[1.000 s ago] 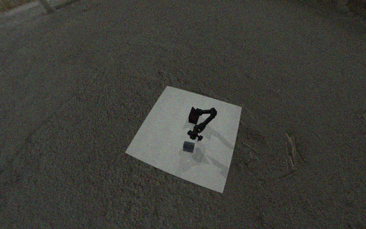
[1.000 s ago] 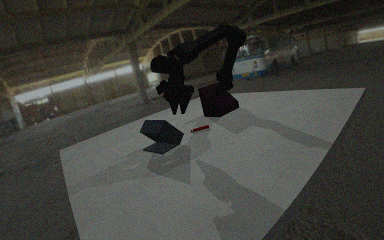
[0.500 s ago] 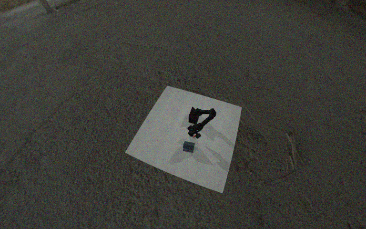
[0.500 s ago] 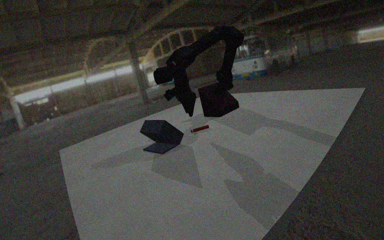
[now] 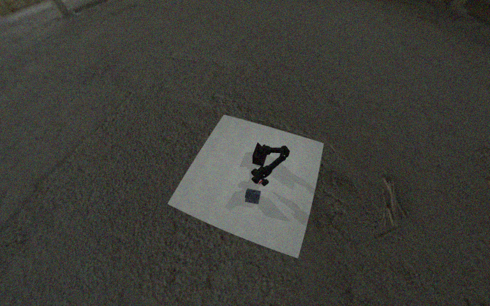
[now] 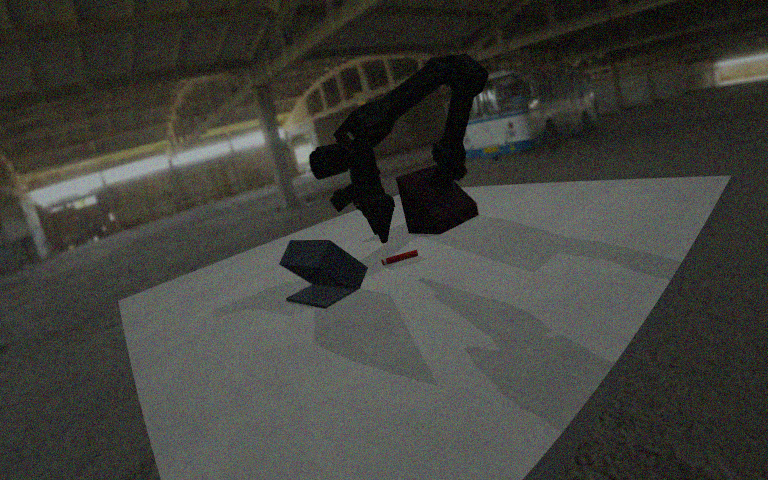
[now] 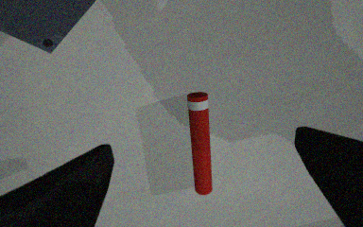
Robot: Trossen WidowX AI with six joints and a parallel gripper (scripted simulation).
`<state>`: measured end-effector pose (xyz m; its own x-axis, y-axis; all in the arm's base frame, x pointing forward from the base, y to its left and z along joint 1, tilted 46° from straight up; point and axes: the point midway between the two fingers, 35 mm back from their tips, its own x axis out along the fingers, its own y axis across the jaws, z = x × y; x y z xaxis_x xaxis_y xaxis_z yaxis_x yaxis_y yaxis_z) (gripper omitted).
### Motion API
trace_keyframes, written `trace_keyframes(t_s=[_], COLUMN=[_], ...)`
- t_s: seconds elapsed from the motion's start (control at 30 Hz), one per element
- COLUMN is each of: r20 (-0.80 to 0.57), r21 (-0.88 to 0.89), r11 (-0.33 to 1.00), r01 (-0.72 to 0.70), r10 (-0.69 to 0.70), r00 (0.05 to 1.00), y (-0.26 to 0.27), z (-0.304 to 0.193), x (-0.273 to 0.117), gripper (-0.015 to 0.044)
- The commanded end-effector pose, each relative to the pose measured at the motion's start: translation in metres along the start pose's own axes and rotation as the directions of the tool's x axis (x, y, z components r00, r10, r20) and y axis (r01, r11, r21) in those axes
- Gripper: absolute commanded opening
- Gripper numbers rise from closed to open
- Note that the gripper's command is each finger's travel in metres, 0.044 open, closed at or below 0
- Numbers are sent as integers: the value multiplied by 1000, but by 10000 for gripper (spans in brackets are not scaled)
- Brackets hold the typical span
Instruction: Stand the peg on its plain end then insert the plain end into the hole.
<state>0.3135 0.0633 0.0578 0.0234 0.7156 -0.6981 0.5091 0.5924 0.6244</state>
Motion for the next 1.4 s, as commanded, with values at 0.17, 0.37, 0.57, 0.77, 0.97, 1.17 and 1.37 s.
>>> trace_keyframes(t_s=[0.17,0.37,0.57,0.77,0.97,1.17,1.37], r20=[-2,-2,-2,-3,-4,-5,-5], r21=[8,8,8,8,8,8,8], r11=[1000,1000,1000,1000,1000,1000,1000], r01=[1,0,0,-2,-3,-4,-4], r10=[-1,0,0,2,3,4,4], r00=[1000,1000,1000,1000,1000,1000,1000], y=[-1,-1,-1,-1,-1,-1,-1], z=[0,0,-1,-2,-3,-3,-3], x=[15,25,34,44,53,55,55], gripper=[440,440,440,440,440,361,204])
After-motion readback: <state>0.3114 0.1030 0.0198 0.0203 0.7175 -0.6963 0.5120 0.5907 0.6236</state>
